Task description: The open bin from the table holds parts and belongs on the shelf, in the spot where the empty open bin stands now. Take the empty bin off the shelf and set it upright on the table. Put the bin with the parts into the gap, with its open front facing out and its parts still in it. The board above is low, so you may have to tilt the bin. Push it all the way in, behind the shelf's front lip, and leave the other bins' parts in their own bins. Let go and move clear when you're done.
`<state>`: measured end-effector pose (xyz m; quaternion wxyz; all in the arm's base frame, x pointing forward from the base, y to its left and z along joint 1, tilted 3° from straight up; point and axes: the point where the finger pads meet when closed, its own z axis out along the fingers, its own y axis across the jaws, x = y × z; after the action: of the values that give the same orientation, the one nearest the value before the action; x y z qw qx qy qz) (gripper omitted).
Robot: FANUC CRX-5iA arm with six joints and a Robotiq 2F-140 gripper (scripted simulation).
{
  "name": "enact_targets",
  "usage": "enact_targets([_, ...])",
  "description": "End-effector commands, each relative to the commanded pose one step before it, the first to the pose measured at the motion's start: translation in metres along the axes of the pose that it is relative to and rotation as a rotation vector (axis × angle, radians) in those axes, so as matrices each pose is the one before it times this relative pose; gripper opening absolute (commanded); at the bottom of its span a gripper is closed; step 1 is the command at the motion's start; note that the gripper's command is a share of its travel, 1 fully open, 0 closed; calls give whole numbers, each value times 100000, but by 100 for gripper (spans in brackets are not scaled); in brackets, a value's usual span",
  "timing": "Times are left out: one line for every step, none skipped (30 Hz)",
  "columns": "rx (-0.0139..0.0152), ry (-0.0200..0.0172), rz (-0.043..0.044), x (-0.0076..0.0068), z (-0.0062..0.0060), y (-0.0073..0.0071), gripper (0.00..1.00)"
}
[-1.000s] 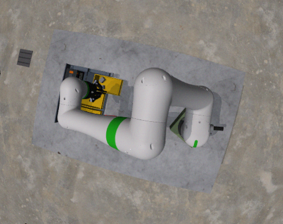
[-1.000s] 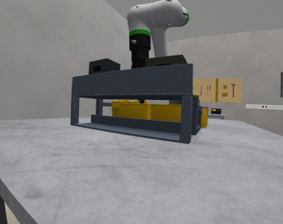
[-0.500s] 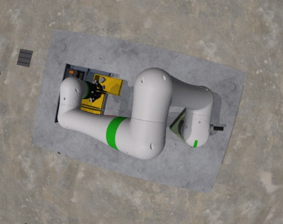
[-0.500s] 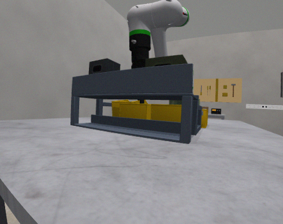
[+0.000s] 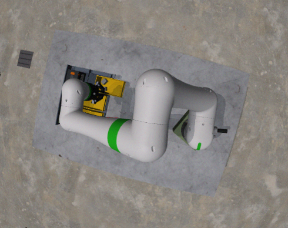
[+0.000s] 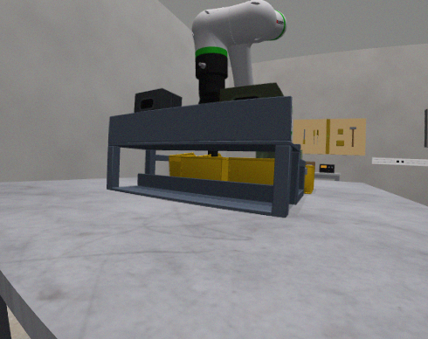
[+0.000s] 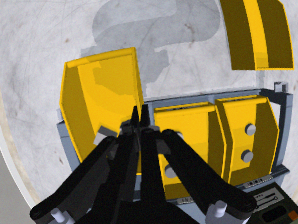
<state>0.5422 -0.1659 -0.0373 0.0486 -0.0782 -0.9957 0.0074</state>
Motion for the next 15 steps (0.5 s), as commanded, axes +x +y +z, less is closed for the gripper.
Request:
enact_targets([45, -209, -16, -74, -63, -17, 10])
enact_targets([0, -2, 0, -9, 65, 0, 10])
enact_targets([0, -2, 0, -8, 59, 0, 10])
enact_targets([0, -2, 0, -7, 52, 0, 10])
enact_targets([0, -1, 0, -6, 44, 0, 10])
enact_targets([0, -1, 0, -5, 35, 0, 10])
enact_targets([0, -1, 0, -3, 26, 0, 10])
enact_targets([0, -1, 0, -2, 17, 0, 10])
enact_targets([0, 0, 0, -1, 10, 0, 10])
enact_targets([0, 0, 0, -1, 4, 0, 10])
enact_targets([0, 0, 0, 0, 1, 0, 10])
enact_targets([0, 0, 0, 0, 0, 0, 10])
enact_targets([0, 0, 0, 0, 0, 0, 10])
enact_targets([0, 0, 0, 0, 0, 0, 10])
enact_targets([0, 0, 0, 0, 0, 0, 10])
